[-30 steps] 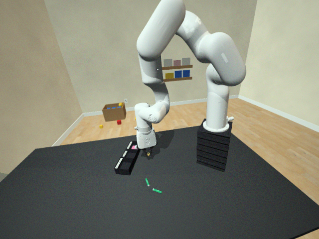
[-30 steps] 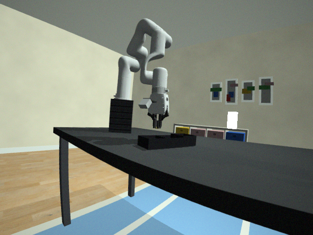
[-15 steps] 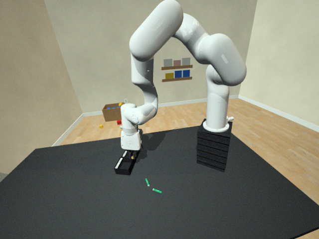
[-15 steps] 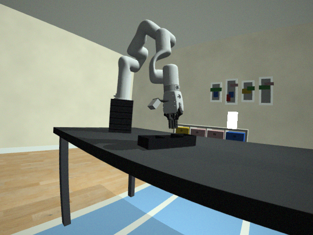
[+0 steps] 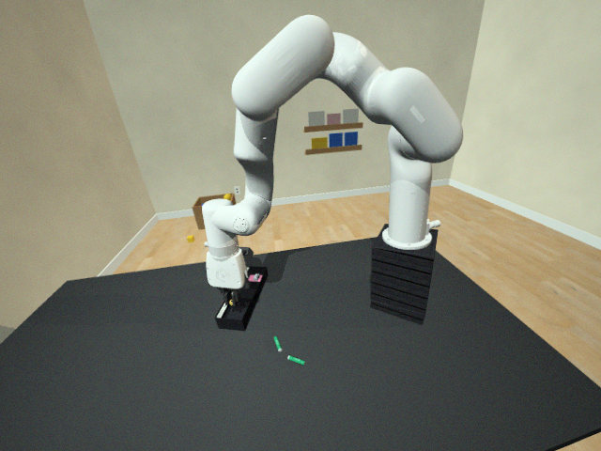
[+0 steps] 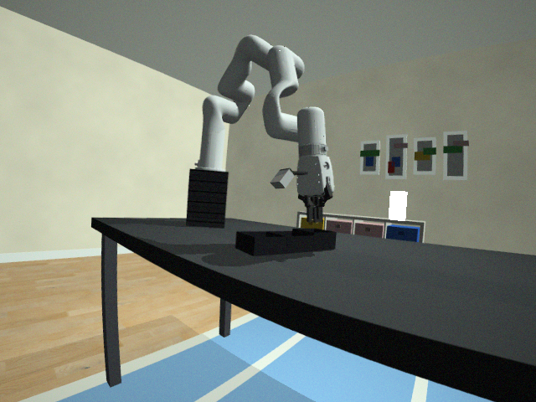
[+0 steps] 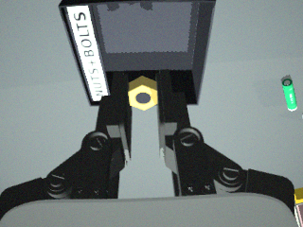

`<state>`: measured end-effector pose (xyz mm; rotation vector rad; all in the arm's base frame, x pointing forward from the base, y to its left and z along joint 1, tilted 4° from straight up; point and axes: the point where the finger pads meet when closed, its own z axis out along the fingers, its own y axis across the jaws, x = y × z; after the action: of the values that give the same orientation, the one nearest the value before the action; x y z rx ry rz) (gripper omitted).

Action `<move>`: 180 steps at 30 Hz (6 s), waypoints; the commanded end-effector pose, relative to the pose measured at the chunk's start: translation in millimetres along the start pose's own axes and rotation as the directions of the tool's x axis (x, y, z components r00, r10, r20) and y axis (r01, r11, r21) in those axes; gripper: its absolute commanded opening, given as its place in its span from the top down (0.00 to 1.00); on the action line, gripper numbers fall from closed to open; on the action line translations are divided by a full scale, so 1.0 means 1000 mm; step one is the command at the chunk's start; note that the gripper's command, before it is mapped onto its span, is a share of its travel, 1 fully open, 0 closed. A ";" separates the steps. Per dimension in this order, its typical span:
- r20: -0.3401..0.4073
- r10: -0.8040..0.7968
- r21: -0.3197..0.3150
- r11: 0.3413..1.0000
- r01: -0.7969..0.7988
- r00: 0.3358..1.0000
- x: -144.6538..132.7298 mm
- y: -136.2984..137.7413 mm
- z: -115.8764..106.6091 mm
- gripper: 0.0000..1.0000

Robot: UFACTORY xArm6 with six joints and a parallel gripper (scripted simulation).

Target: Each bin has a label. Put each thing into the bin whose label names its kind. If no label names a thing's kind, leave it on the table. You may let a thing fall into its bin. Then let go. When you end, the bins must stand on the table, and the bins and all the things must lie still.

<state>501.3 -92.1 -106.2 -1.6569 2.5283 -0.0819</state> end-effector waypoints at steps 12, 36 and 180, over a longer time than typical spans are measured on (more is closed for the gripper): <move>-0.096 0.006 -0.039 0.999 -0.010 0.995 -0.001 0.002 -0.001 1.00; -0.096 0.006 -0.039 0.999 -0.010 0.995 0.001 0.003 0.017 1.00; -0.096 0.006 -0.038 0.999 -0.010 0.995 -0.013 -0.003 -0.132 0.00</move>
<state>490.4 -83.7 23.9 -1.6983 2.6257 -0.1107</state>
